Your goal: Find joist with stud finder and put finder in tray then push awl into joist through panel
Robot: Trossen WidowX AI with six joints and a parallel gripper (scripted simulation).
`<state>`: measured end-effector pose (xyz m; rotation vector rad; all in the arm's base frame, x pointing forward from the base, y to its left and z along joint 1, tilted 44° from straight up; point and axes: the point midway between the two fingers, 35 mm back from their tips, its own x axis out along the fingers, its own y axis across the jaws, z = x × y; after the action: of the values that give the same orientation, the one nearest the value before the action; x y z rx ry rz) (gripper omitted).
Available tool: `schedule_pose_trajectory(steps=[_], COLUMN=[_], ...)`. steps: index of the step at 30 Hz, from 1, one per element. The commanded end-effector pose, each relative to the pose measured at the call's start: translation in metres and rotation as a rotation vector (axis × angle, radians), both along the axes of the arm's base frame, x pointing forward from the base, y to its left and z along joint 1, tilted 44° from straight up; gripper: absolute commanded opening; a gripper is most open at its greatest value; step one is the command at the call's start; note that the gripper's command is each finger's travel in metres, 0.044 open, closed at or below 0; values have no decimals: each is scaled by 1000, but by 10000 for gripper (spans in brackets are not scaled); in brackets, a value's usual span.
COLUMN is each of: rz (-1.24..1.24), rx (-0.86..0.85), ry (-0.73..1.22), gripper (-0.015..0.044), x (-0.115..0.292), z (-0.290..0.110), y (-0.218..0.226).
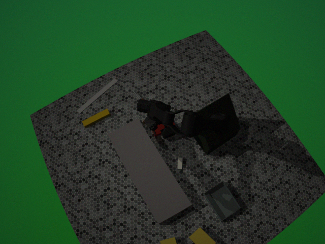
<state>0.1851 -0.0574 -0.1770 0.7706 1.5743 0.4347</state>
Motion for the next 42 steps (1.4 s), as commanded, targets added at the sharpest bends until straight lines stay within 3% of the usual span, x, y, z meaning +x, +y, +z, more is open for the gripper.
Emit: schedule_pose_trajectory(steps=[1, 7, 18, 29, 42], rz=[-2, -2, -2, -2, 6], rx=[0, -1, -1, -5, -41], ry=[1, 1, 2, 2, 14], gripper=[150, 0, 0, 0, 0], x=[0, 0, -2, -11, -11], z=[3, 12, 25, -1, -2], y=[-3, -12, -24, -52, -52])
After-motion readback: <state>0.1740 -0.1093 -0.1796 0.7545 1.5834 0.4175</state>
